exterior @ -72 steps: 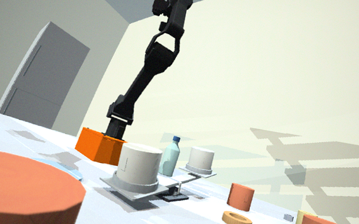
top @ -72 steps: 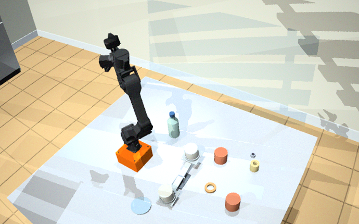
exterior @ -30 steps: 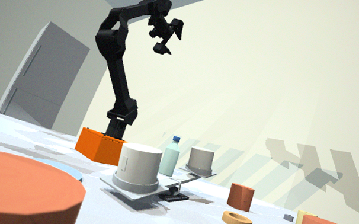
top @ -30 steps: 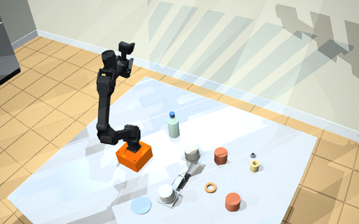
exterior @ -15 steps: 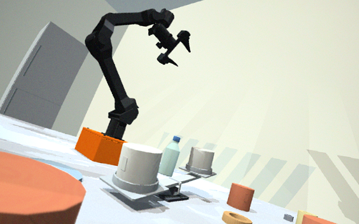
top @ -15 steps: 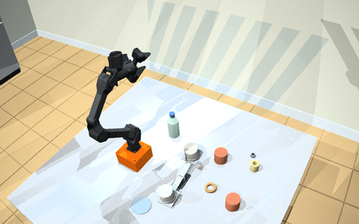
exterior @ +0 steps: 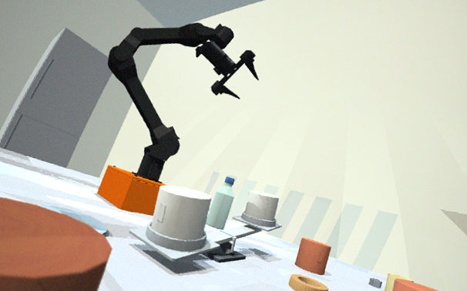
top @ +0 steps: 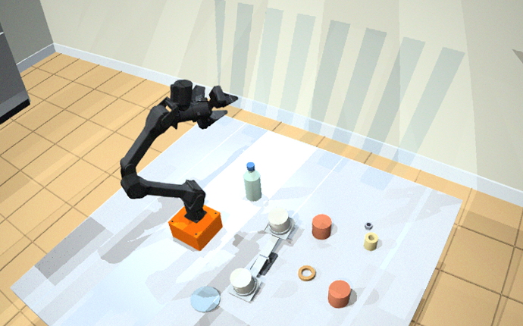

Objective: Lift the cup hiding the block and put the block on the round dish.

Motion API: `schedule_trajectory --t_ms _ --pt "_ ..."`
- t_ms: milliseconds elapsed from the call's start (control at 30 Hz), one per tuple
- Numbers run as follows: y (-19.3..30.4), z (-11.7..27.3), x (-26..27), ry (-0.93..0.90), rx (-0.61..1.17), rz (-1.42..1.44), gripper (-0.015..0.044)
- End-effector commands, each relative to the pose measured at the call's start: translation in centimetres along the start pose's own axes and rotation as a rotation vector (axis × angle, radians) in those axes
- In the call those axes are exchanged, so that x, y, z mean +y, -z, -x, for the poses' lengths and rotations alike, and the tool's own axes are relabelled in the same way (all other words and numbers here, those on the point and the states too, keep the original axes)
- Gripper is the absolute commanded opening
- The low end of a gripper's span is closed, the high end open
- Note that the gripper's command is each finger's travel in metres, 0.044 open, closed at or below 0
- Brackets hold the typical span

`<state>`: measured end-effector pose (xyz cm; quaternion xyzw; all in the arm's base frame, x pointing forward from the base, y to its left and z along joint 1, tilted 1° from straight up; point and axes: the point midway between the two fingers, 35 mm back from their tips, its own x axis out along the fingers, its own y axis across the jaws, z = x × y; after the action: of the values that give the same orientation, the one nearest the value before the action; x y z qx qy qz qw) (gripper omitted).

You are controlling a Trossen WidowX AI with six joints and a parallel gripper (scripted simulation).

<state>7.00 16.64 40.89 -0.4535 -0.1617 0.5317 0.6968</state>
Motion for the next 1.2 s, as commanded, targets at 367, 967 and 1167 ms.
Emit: schedule_trajectory --t_ms 367,967,1167 --pt "8.2 -1.6 1.4 0.081 0.315 -0.327 0.044" --pt "17.7 -0.3 3.9 0.264 0.631 -0.752 0.044" --pt "20.6 0.7 5.2 0.345 0.721 -0.901 0.044"
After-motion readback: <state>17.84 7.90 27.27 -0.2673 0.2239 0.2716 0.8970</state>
